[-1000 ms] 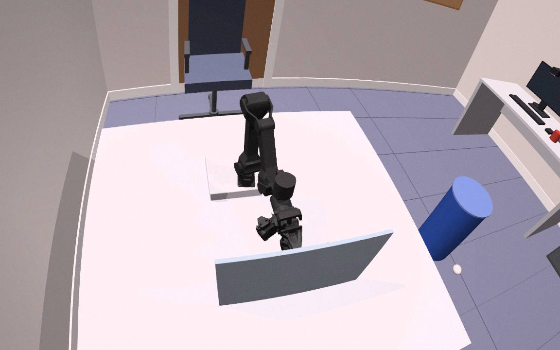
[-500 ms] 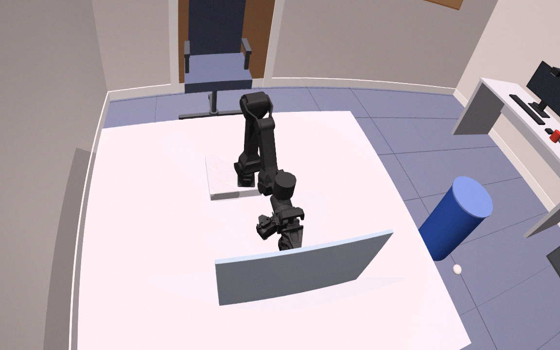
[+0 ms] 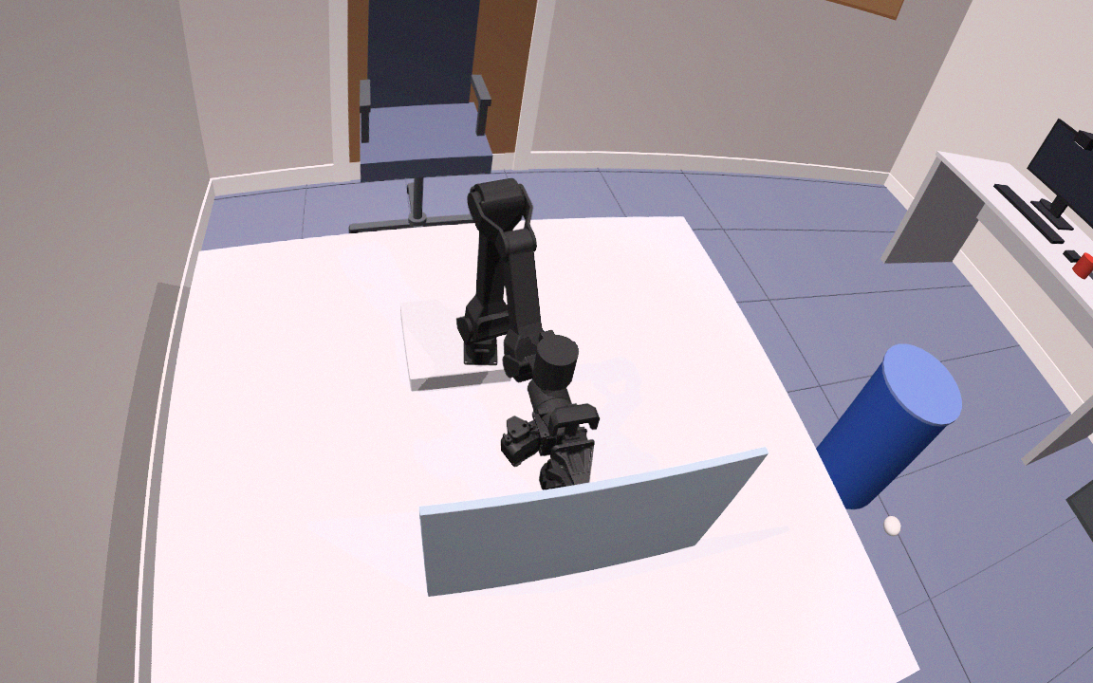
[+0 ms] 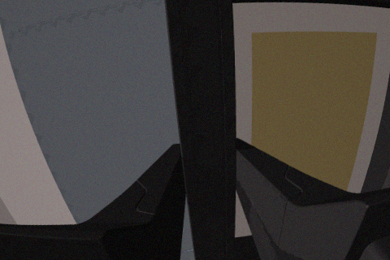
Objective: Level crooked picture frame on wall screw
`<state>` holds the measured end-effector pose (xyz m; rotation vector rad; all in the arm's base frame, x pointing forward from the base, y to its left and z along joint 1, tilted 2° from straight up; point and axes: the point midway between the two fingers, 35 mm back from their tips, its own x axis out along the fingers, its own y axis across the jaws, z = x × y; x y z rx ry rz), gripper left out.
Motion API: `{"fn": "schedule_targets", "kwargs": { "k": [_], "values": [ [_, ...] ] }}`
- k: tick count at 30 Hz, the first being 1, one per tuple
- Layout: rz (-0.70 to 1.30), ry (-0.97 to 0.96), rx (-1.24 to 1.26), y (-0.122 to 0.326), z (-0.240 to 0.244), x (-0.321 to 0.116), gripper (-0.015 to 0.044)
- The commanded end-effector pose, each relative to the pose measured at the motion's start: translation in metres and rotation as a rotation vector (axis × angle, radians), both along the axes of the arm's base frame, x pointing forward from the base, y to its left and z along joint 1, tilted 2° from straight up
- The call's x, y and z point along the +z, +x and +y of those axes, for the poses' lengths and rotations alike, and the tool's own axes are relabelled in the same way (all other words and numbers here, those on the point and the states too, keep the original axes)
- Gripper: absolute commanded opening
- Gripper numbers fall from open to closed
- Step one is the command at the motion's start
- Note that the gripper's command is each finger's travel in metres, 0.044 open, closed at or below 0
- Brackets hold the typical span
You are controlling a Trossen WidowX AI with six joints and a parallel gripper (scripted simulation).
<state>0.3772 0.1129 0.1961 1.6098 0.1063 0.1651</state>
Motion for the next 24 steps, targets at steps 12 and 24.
{"fn": "schedule_targets", "kwargs": {
  "k": [12,24],
  "values": [
    [-0.008,-0.047,-0.002,0.0,0.0001,0.0006,0.0079],
    [-0.004,-0.025,-0.002,-0.007,-0.0003,0.0016,0.026]
  ]
}}
